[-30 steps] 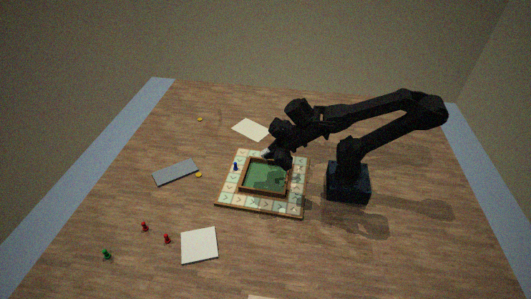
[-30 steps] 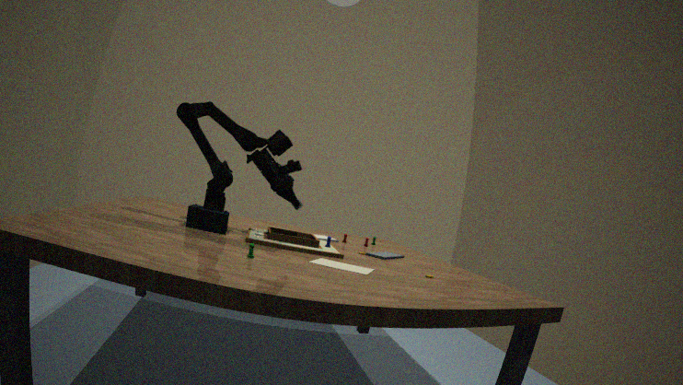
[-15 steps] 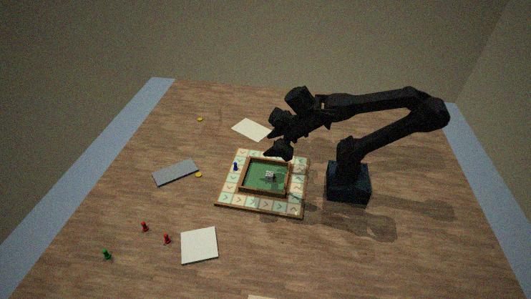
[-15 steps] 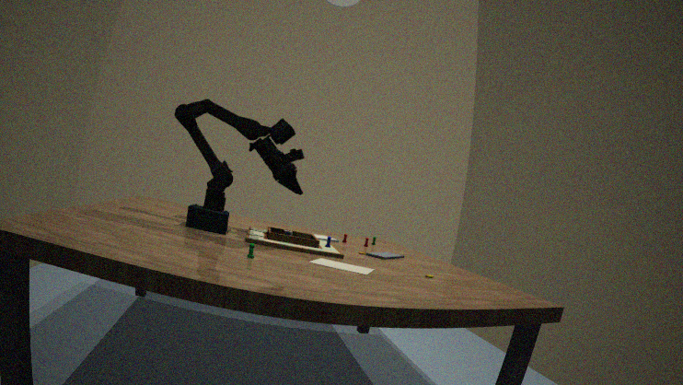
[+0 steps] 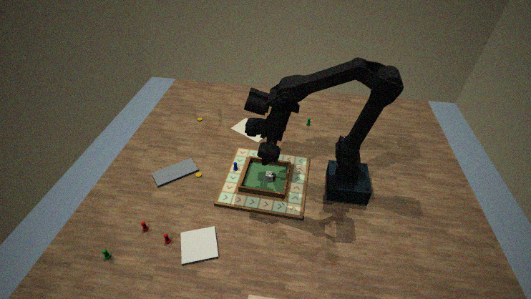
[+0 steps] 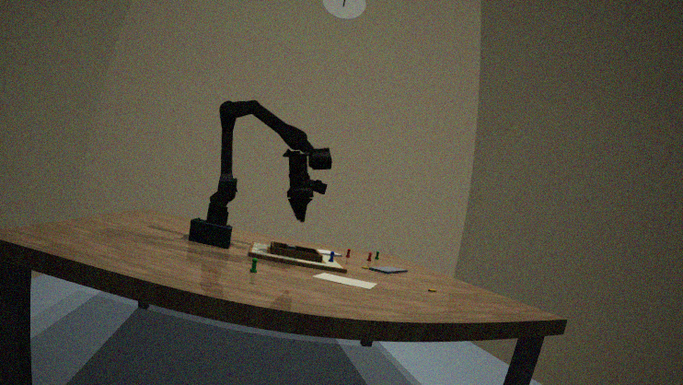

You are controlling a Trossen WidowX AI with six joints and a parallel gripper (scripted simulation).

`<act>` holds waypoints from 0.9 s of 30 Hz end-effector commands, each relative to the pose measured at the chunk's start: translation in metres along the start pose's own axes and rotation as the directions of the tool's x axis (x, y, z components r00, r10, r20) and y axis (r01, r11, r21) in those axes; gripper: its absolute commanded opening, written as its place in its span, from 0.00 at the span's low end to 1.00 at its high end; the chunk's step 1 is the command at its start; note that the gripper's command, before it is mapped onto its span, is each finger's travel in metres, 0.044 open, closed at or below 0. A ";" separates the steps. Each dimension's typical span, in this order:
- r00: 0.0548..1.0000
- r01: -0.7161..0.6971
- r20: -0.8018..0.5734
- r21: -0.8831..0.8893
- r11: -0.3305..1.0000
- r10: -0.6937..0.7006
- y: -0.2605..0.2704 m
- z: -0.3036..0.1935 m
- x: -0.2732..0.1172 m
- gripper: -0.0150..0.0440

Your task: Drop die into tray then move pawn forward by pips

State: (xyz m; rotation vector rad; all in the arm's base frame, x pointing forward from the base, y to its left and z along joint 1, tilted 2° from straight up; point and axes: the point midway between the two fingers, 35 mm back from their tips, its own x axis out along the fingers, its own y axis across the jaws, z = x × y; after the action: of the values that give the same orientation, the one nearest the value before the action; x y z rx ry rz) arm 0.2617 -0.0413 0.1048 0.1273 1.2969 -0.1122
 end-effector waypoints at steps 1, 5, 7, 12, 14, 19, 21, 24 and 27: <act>0.983 0.005 -0.185 -0.010 1.000 -0.007 0.000 0.001 0.013 1.00; 0.992 0.001 -0.124 -0.001 1.000 -0.001 0.000 0.001 0.010 1.00; 0.992 0.001 -0.125 -0.007 1.000 -0.002 0.000 0.003 0.010 0.96; 0.988 -0.019 -0.157 -0.154 0.988 -0.005 -0.007 0.045 0.023 0.73; 0.985 -0.032 -0.171 -0.222 0.974 -0.006 -0.012 0.064 0.032 0.64; 0.978 -0.072 -0.206 -0.376 0.924 -0.008 -0.023 0.105 0.062 0.59; 0.977 -0.078 -0.212 -0.397 0.915 -0.008 -0.025 0.109 0.067 0.59; 0.977 -0.078 -0.212 -0.397 0.915 -0.008 -0.025 0.109 0.067 0.59; 0.977 -0.078 -0.212 -0.397 0.915 -0.008 -0.025 0.108 0.067 0.59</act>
State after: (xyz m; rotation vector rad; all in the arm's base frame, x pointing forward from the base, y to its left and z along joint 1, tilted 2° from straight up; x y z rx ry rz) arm 0.3741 -0.0807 0.0698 -0.1754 1.5021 0.1921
